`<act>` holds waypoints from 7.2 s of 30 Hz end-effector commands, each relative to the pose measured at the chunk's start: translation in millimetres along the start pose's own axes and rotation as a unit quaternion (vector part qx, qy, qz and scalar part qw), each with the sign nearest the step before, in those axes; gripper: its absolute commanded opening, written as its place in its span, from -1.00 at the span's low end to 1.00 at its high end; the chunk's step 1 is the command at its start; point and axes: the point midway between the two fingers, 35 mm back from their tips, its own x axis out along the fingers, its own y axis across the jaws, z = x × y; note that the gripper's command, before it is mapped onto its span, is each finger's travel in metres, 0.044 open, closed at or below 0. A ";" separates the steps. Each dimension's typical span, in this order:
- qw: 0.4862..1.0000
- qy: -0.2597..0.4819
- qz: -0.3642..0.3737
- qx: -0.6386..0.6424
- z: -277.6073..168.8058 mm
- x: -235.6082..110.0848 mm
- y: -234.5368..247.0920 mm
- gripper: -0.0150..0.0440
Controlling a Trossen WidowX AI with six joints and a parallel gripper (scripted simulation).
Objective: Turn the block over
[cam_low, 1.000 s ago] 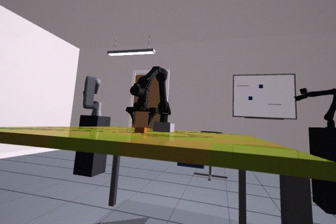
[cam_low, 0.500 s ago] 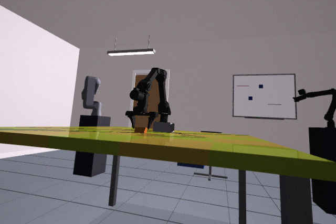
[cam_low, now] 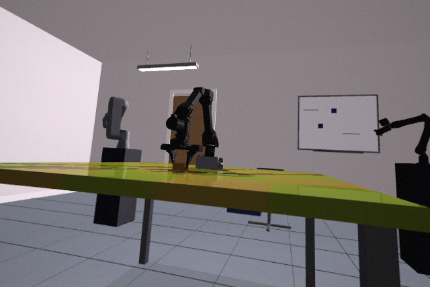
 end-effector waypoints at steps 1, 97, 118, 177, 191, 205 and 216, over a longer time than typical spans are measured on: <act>1.000 0.000 -0.002 -0.001 -0.1 0.8 -0.5 0.29; 0.885 -0.466 -0.001 0.001 4.2 18.9 -3.2 -0.49; 0.841 -0.541 -0.001 -0.002 -10.5 6.3 -0.5 -0.49; 0.841 -0.541 -0.001 -0.002 -10.5 6.3 -0.5 1.00; 0.927 -0.376 -0.006 -0.001 10.7 -29.3 -6.2 1.00; 0.962 -0.272 -0.002 -0.002 -26.6 -66.4 -0.4 1.00; 0.962 -0.272 -0.002 -0.002 -26.6 -66.4 -0.4 1.00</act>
